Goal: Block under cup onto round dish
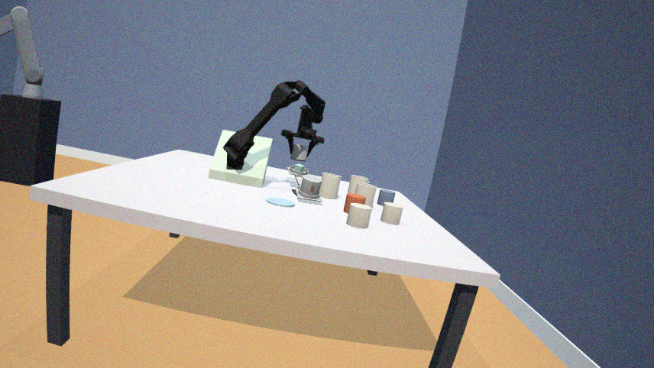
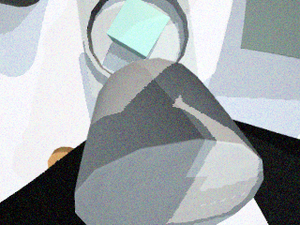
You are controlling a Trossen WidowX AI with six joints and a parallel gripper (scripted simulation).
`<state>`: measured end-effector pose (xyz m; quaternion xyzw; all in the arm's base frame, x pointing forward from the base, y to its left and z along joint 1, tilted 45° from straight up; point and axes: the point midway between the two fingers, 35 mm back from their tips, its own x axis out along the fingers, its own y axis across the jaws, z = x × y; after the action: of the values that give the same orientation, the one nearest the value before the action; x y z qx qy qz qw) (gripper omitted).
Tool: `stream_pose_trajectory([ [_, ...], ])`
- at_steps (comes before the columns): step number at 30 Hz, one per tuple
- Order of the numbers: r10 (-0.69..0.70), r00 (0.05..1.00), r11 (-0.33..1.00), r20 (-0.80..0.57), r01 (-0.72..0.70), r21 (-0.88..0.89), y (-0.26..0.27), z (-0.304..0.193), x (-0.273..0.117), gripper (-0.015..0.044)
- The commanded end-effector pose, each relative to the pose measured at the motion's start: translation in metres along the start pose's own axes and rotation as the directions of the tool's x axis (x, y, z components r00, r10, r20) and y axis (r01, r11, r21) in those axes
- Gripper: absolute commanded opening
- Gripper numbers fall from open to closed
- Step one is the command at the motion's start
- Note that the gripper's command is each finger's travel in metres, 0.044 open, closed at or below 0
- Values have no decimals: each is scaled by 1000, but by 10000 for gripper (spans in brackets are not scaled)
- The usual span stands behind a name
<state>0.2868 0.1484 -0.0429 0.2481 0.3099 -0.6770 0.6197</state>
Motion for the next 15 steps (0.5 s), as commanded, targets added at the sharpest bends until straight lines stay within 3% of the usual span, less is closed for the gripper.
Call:
stream_pose_trajectory([
  [1,5,1000,1000,-6,-5,1,-3,-17,10,0],
  [15,9,1000,1000,-12,-9,4,-14,-66,56,0],
])
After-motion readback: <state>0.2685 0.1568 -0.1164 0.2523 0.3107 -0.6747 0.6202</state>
